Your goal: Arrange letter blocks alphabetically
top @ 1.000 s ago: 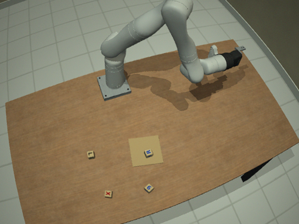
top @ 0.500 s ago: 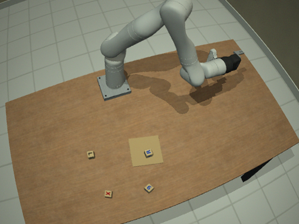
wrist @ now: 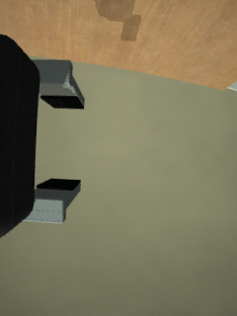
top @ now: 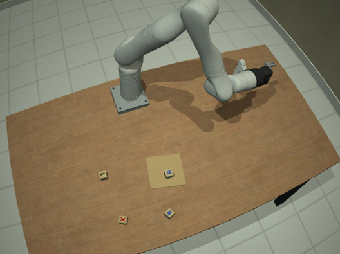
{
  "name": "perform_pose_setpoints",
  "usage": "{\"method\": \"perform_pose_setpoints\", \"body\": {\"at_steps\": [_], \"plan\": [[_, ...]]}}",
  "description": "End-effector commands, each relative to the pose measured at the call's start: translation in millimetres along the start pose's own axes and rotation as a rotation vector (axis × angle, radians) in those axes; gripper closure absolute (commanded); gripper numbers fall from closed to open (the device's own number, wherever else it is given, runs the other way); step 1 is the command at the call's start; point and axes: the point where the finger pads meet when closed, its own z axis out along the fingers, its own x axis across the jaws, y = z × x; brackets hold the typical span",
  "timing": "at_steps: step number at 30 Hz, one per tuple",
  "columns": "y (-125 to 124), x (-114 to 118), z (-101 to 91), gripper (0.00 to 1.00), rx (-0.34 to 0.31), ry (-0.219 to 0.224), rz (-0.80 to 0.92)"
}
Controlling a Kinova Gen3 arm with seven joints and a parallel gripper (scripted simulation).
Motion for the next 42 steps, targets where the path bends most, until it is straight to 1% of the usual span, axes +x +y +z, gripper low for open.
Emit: {"method": "perform_pose_setpoints", "body": {"at_steps": [1, 2, 7, 8, 13, 14, 19, 20, 25, 26, 31, 32, 40, 41, 42], "plan": [[1.6, 1.4, -0.6, 0.00, -0.002, 0.002, -0.002], [4.2, -7.1, -5.7, 0.00, 0.006, -0.023, -0.003], [4.2, -7.1, -5.7, 0.00, 0.006, -0.023, -0.003], [7.0, -15.8, -11.3, 0.00, 0.014, -0.049, -0.003], [7.0, -15.8, -11.3, 0.00, 0.014, -0.049, -0.003], [9.8, -24.7, -17.3, 0.00, 0.022, -0.076, -0.003], [9.8, -24.7, -17.3, 0.00, 0.022, -0.076, -0.003], [12.9, -33.8, -23.6, 0.00, 0.029, -0.104, -0.003], [12.9, -33.8, -23.6, 0.00, 0.029, -0.104, -0.003], [16.0, -43.1, -30.4, 0.00, 0.035, -0.133, -0.003], [16.0, -43.1, -30.4, 0.00, 0.035, -0.133, -0.003], [19.2, -52.5, -37.6, 0.00, 0.041, -0.162, -0.002], [19.2, -52.5, -37.6, 0.00, 0.041, -0.162, -0.002], [22.5, -62.0, -45.2, 0.00, 0.046, -0.192, -0.001], [22.5, -62.0, -45.2, 0.00, 0.046, -0.192, -0.001]]}}
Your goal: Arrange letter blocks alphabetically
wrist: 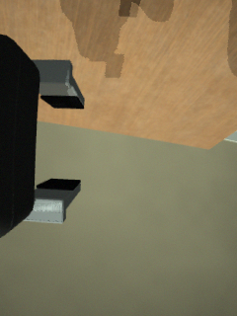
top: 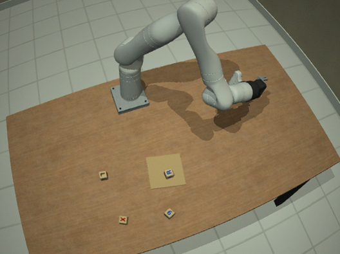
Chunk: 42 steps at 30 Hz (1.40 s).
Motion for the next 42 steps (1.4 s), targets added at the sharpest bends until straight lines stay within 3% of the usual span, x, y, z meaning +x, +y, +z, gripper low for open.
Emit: {"method": "perform_pose_setpoints", "body": {"at_steps": [1, 4, 5, 10, 11, 16, 17, 22, 23, 28, 29, 34, 35, 40, 41, 42], "plan": [[4.6, -2.7, -3.4, 0.00, -0.006, -0.008, -0.001], [4.6, -2.7, -3.4, 0.00, -0.006, -0.008, -0.001], [7.7, -13.6, -9.7, 0.00, -0.002, -0.038, 0.000], [7.7, -13.6, -9.7, 0.00, -0.002, -0.038, 0.000], [10.8, -24.6, -16.4, 0.00, 0.002, -0.069, 0.002], [10.8, -24.6, -16.4, 0.00, 0.002, -0.069, 0.002], [13.9, -35.6, -23.5, 0.00, 0.005, -0.101, 0.005], [13.9, -35.6, -23.5, 0.00, 0.005, -0.101, 0.005], [17.1, -46.7, -31.0, 0.00, 0.008, -0.133, 0.007], [17.1, -46.7, -31.0, 0.00, 0.008, -0.133, 0.007], [20.3, -57.8, -39.0, 0.00, 0.010, -0.165, 0.010], [20.3, -57.8, -39.0, 0.00, 0.010, -0.165, 0.010], [23.5, -68.9, -47.2, 0.00, 0.011, -0.197, 0.014], [23.5, -68.9, -47.2, 0.00, 0.011, -0.197, 0.014], [26.7, -79.9, -55.9, 0.00, 0.012, -0.230, 0.017], [26.7, -79.9, -55.9, 0.00, 0.012, -0.230, 0.017]]}}
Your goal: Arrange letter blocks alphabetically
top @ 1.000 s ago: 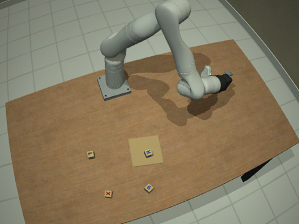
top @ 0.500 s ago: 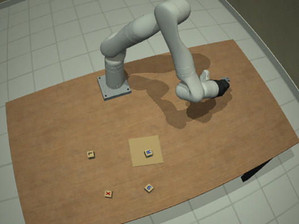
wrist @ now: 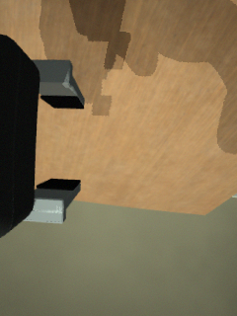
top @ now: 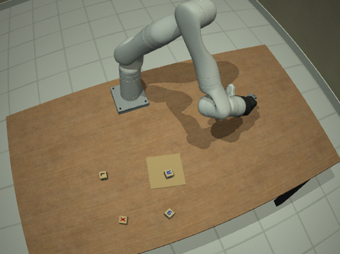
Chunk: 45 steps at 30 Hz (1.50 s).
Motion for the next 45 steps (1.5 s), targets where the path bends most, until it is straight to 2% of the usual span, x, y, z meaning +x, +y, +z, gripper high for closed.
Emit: {"method": "perform_pose_setpoints", "body": {"at_steps": [1, 7, 8, 13, 14, 18, 19, 23, 24, 26, 27, 28, 29, 30, 31, 32, 38, 40, 45], "plan": [[4.3, -3.7, -3.5, 0.00, -0.007, -0.009, 0.000], [4.3, -3.7, -3.5, 0.00, -0.007, -0.009, 0.000], [7.5, -16.2, -10.0, 0.00, -0.006, -0.042, 0.005], [7.5, -16.2, -10.0, 0.00, -0.006, -0.042, 0.005], [10.7, -28.8, -16.8, 0.00, -0.006, -0.074, 0.009], [10.7, -28.8, -16.8, 0.00, -0.006, -0.074, 0.009], [13.8, -41.2, -24.0, 0.00, -0.007, -0.107, 0.014], [13.8, -41.2, -24.0, 0.00, -0.007, -0.107, 0.014], [16.8, -53.5, -31.5, 0.00, -0.008, -0.140, 0.019], [16.8, -53.5, -31.5, 0.00, -0.008, -0.140, 0.019], [19.8, -65.7, -39.3, 0.00, -0.009, -0.172, 0.024], [19.8, -65.7, -39.3, 0.00, -0.009, -0.172, 0.024], [22.6, -77.7, -47.4, 0.00, -0.011, -0.205, 0.029], [22.6, -77.7, -47.4, 0.00, -0.011, -0.205, 0.029], [25.4, -89.5, -55.8, 0.00, -0.013, -0.237, 0.035], [25.4, -89.5, -55.8, 0.00, -0.013, -0.237, 0.035], [39.4, -154.5, -110.0, 0.00, -0.031, -0.420, 0.072], [39.4, -154.5, -110.0, 0.00, -0.031, -0.420, 0.072], [47.3, -199.2, -156.9, 0.00, -0.051, -0.556, 0.103]]}}
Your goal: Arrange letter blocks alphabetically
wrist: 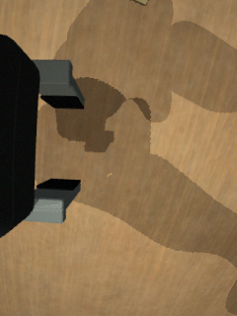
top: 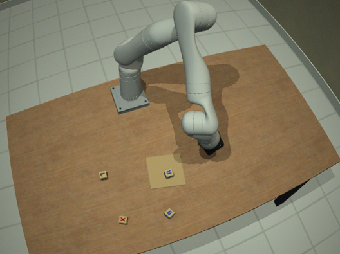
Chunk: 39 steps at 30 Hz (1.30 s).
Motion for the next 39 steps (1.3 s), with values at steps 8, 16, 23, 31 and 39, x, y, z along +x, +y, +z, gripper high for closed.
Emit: {"method": "perform_pose_setpoints", "body": {"at_steps": [8, 16, 23, 31, 39], "plan": [[22.4, -92.6, -38.5, 0.00, -0.039, -0.205, 0.057], [28.2, -132.6, -60.0, 0.00, -0.054, -0.297, 0.083], [31.5, -160.3, -76.9, 0.00, -0.066, -0.363, 0.103], [32.5, -170.9, -83.9, 0.00, -0.071, -0.388, 0.110], [32.7, -173.5, -85.7, 0.00, -0.072, -0.394, 0.112]]}}
